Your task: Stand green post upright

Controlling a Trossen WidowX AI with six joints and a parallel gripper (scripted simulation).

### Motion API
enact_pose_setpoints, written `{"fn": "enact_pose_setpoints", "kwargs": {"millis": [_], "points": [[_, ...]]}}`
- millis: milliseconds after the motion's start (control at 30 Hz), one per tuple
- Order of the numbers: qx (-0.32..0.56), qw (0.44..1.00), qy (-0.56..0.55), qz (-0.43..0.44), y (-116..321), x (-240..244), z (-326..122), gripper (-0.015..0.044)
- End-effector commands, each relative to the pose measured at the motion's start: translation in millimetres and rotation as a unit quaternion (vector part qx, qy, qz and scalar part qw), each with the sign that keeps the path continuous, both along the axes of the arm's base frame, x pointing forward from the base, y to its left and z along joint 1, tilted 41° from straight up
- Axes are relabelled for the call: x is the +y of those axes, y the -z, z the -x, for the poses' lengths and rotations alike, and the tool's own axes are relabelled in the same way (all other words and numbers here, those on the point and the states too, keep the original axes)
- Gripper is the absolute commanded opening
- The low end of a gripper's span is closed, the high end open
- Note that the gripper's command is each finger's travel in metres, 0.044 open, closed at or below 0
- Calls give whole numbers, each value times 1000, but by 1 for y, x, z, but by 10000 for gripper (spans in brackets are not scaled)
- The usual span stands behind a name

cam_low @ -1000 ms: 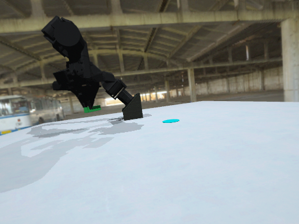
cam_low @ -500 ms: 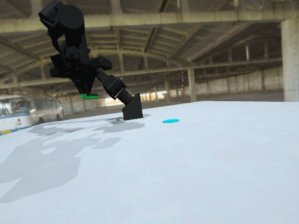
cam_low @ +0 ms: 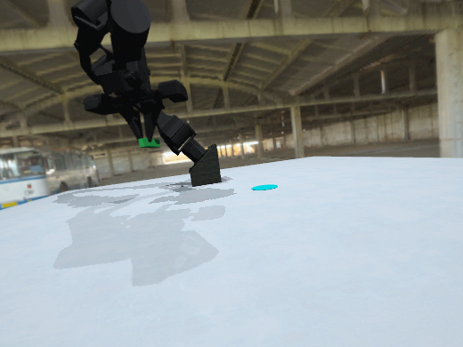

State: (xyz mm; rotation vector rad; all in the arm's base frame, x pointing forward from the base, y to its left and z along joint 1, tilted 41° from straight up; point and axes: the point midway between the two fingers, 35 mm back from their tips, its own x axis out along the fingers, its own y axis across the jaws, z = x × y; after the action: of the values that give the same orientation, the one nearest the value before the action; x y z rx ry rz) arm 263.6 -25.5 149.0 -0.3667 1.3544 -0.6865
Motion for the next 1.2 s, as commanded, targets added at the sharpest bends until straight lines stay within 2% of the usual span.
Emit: {"fn": "enact_pose_setpoints", "kwargs": {"millis": [0, 600, 1167], "points": [[28, 999, -32, -3, 9, 12, -5, 23], [123, 980, -154, -7, 38, 57, -16, 23], [214, 940, -264, 0, 68, 99, -17, 23]]}}
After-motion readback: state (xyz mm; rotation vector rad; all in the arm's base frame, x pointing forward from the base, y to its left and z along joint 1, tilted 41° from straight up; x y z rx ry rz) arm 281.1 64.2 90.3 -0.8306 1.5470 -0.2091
